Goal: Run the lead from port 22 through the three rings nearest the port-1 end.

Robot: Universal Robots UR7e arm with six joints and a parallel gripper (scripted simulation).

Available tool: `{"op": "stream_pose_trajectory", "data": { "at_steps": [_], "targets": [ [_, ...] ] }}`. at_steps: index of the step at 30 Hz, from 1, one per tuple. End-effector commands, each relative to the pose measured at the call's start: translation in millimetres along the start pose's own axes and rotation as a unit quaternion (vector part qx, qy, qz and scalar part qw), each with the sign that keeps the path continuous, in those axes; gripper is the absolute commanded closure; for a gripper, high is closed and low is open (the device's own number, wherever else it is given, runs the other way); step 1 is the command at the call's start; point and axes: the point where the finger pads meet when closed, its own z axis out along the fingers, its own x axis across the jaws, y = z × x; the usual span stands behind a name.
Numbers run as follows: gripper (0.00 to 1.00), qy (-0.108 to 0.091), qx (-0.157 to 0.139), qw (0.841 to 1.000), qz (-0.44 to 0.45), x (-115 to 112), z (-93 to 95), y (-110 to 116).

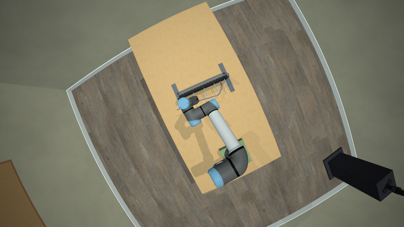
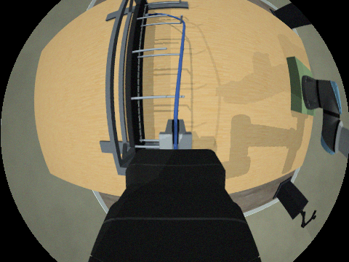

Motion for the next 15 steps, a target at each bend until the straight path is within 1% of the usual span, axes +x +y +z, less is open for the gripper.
{"op": "stream_pose_trajectory", "data": {
  "at_steps": [1,15],
  "targets": [
    [1.00,-0.004,-0.006,1.000,-0.002,-1.4,-3.0,5.5],
    [1.00,-0.004,-0.006,1.000,-0.002,-1.5,-0.2,5.5]
  ]
}}
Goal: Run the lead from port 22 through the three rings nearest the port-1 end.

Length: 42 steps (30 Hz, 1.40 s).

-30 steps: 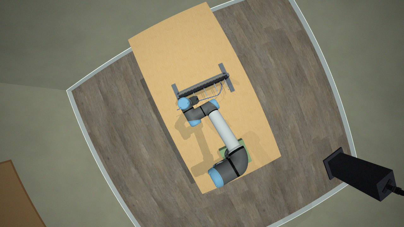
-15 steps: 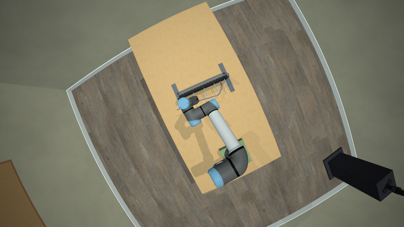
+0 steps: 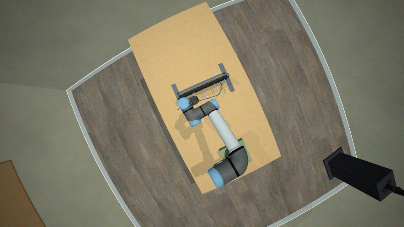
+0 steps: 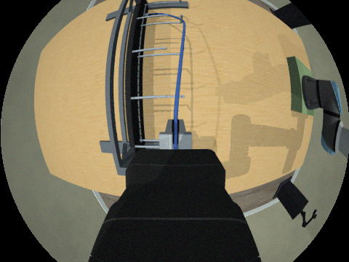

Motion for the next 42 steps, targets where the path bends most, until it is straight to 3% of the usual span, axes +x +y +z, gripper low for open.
{"op": "stream_pose_trajectory", "data": {
  "at_steps": [1,23,42],
  "targets": [
    [1.00,-0.004,-0.005,1.000,-0.002,-1,-0.6,5],
    [1.00,-0.004,-0.005,1.000,-0.002,-2,21.3,5],
    [1.00,-0.004,-0.005,1.000,-0.002,-2,54.7,6]
  ]
}}
